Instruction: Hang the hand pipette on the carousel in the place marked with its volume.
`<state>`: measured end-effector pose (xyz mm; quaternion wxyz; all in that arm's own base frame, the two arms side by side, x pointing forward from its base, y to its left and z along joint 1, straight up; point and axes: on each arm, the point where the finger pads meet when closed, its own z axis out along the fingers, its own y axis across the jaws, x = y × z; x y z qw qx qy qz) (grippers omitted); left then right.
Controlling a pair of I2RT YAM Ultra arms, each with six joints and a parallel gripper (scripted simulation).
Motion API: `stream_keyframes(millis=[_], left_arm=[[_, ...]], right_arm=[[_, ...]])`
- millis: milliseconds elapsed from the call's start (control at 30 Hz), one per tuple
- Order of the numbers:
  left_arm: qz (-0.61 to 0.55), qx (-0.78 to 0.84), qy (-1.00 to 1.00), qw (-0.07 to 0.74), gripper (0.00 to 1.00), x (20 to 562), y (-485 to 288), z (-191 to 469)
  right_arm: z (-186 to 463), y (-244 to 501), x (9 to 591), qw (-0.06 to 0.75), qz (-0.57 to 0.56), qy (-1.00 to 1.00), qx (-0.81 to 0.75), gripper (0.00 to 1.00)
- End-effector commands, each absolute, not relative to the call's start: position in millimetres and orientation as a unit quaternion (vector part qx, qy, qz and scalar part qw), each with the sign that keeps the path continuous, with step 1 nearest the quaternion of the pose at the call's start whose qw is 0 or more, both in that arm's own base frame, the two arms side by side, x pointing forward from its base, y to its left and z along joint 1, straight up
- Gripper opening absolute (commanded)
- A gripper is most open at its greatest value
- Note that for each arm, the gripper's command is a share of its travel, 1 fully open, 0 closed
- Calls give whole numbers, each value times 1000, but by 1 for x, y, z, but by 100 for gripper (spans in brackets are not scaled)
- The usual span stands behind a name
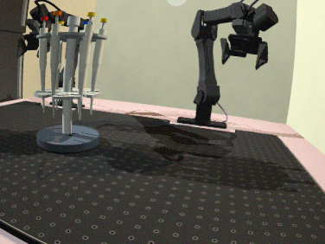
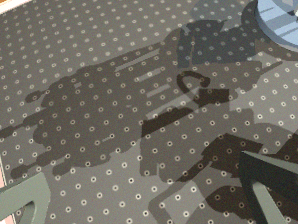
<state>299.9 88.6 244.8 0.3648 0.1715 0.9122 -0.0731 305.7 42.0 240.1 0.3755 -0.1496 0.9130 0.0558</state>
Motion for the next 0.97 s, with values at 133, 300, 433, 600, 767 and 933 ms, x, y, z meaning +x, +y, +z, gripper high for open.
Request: stream_keyframes(millis=[133,300,433,600,767,933], left_arm=[[-69,176,906,379,100,304,91,253],[-69,176,906,379,100,304,91,253],[-69,176,906,379,100,304,91,253],[-69,176,906,379,100,304,91,253],[-69,176,906,379,100,304,91,253],[-69,176,906,379,100,304,91,253]], right_arm=[[253,1,306,376,82,902,-196,100],[254,-36,308,377,82,901,-196,100],[254,-51,308,377,82,901,-196,100],[255,-79,309,378,81,901,-196,100],[255,-79,309,378,81,901,-196,100],[255,-79,309,378,81,901,-196,100]])
